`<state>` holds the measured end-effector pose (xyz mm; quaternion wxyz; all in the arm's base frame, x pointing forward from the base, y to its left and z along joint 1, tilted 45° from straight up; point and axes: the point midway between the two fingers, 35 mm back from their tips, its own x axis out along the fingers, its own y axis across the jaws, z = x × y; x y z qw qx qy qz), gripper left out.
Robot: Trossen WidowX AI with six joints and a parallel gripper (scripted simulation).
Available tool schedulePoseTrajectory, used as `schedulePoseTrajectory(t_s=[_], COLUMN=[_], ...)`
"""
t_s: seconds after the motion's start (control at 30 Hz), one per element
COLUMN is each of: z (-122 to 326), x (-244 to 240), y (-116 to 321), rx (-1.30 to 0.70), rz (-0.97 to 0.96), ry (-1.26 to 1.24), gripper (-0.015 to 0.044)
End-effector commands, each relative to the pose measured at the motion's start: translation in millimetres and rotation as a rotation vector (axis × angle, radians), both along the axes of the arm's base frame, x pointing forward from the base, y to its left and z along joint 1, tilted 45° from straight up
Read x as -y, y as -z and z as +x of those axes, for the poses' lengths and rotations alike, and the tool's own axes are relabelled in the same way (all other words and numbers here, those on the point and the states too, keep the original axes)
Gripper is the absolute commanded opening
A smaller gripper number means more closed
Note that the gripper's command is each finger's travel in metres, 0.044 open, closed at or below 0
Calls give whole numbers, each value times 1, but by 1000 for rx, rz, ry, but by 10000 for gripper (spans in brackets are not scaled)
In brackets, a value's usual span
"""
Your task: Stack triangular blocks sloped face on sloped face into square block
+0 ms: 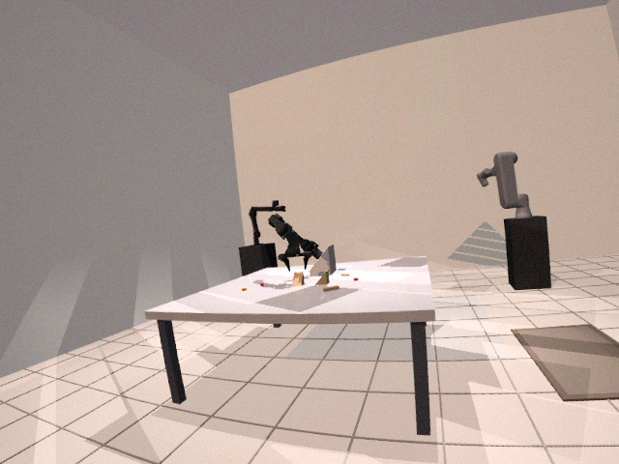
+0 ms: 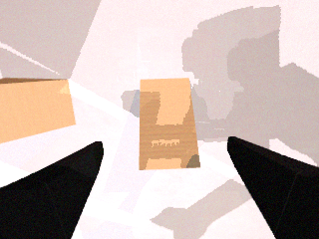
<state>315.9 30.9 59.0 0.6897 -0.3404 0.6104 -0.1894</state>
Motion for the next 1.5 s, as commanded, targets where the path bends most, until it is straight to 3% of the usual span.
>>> schedulePoseTrajectory(t_s=[0.0,1.4,1.47], z=[0,4,4], x=[6,55,55], y=[6,50,50], rx=[-8,-5,-5], rz=[-7,-16,-16], ry=[-4,-4,-4], gripper=[440,440,387])
